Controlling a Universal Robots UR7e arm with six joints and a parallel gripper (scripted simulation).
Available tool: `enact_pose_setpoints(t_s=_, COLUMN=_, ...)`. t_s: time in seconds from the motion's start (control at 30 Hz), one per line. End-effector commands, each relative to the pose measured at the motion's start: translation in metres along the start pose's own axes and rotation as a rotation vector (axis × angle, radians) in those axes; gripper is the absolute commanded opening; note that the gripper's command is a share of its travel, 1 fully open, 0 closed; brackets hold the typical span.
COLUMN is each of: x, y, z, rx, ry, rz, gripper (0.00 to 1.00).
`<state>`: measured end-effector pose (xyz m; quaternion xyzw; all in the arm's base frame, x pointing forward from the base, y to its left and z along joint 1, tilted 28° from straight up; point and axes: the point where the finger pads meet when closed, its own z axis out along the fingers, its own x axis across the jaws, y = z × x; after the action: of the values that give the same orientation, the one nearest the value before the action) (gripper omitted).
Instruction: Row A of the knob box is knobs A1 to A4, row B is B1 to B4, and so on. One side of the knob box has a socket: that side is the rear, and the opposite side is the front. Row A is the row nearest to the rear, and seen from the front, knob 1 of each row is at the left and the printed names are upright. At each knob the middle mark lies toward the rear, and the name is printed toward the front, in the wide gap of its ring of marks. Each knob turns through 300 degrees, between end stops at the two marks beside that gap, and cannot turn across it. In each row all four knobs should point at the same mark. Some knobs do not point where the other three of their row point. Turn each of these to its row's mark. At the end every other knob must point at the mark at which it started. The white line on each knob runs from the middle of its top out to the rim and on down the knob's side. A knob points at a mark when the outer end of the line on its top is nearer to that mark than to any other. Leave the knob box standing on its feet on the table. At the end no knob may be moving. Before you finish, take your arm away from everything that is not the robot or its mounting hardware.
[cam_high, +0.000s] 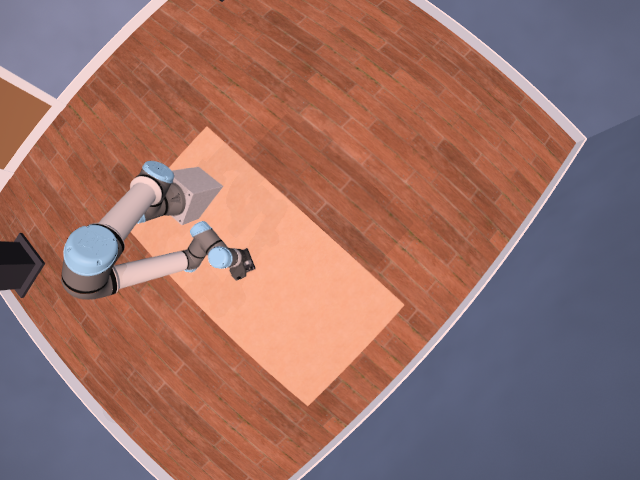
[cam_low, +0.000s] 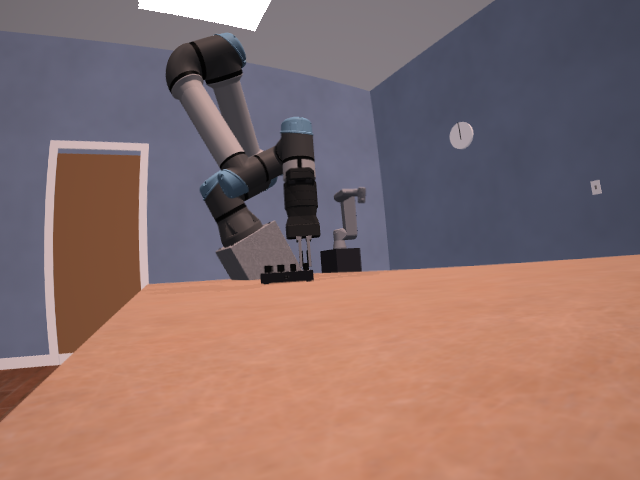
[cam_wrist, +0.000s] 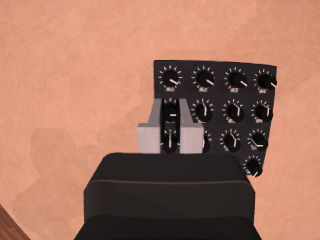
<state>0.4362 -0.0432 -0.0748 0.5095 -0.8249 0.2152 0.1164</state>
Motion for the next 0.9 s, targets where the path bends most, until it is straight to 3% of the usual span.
enact_pose_setpoints(t_s=0.0, x=-0.0001, y=-0.0003, z=-0.0004, rx=0.001, ry=0.0, rz=0.0, gripper=0.3)
enact_pose_setpoints(t_s=0.87, x=-0.0001, y=-0.0003, z=-0.0004, rx=0.001, ry=0.0, rz=-0.032, gripper=0.3)
